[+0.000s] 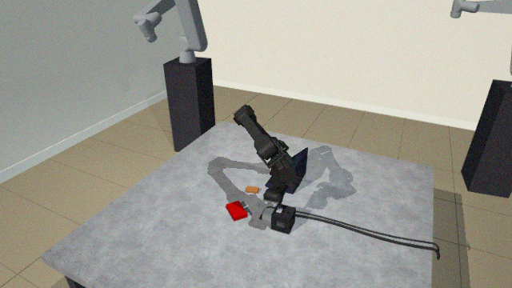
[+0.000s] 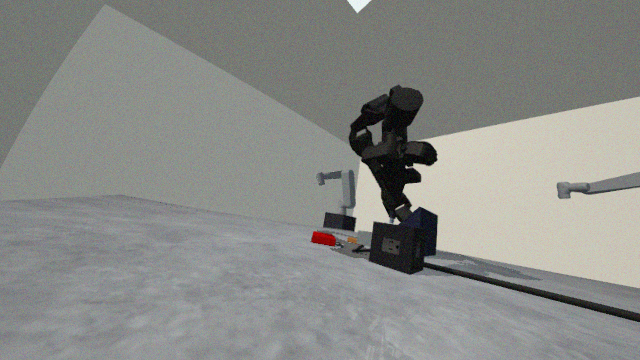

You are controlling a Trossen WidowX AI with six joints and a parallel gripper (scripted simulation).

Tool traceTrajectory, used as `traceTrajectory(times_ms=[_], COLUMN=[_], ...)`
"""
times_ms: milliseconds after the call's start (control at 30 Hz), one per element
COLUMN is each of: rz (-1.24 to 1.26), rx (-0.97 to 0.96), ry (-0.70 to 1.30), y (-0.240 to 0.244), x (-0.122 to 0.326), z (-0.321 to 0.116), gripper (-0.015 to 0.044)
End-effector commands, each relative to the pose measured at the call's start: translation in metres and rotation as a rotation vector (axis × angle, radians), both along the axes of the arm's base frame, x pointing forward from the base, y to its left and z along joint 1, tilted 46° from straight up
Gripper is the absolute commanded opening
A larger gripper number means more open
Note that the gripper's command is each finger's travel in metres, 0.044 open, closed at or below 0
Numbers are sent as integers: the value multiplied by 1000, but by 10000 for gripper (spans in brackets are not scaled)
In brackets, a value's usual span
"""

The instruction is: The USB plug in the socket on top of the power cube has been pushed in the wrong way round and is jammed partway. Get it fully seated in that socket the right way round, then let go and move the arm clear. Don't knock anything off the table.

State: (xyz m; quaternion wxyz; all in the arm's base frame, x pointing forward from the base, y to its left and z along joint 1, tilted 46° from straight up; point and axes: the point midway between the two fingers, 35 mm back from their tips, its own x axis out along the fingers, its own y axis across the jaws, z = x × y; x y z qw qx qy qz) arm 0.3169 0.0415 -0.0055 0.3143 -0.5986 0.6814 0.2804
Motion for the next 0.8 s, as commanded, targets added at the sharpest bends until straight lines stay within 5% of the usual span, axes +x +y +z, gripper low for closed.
traceTrajectory(times_ms=[0, 767], rz=[2, 2], rx=[3, 2], ry=[2, 2], y=[0, -2], x=[0, 0], z=[-1, -3], gripper=[0, 0])
